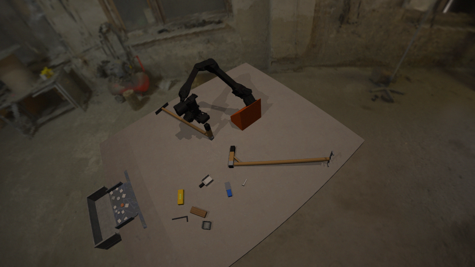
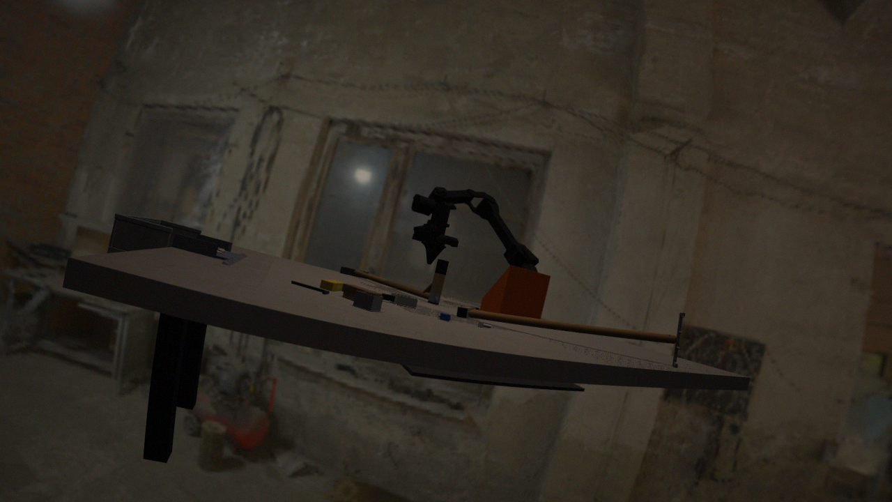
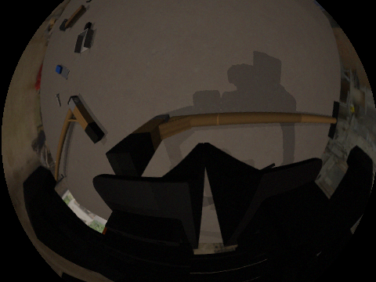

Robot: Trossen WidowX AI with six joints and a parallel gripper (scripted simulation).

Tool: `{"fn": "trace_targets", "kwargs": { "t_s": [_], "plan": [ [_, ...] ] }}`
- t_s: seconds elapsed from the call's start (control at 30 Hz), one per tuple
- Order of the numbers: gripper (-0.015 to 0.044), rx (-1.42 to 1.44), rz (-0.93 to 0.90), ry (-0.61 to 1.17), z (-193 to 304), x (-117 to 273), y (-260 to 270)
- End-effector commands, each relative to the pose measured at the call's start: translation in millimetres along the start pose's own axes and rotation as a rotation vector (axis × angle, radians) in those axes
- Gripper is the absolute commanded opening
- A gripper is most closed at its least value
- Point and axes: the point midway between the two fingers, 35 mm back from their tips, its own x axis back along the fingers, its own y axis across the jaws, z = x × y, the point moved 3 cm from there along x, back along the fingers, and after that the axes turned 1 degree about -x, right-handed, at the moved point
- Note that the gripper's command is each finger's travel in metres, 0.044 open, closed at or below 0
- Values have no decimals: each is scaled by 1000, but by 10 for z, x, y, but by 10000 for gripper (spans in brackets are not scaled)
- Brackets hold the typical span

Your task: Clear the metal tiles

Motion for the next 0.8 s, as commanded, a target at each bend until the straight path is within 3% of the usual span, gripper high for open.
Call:
{"fn": "trace_targets", "kwargs": {
  "t_s": [0.0, 0.77],
  "plan": [
    [0, -77, 2, 1, 3, -16, -7],
    [0, -440, 1, -1, 4, -68, -10]
  ]
}}
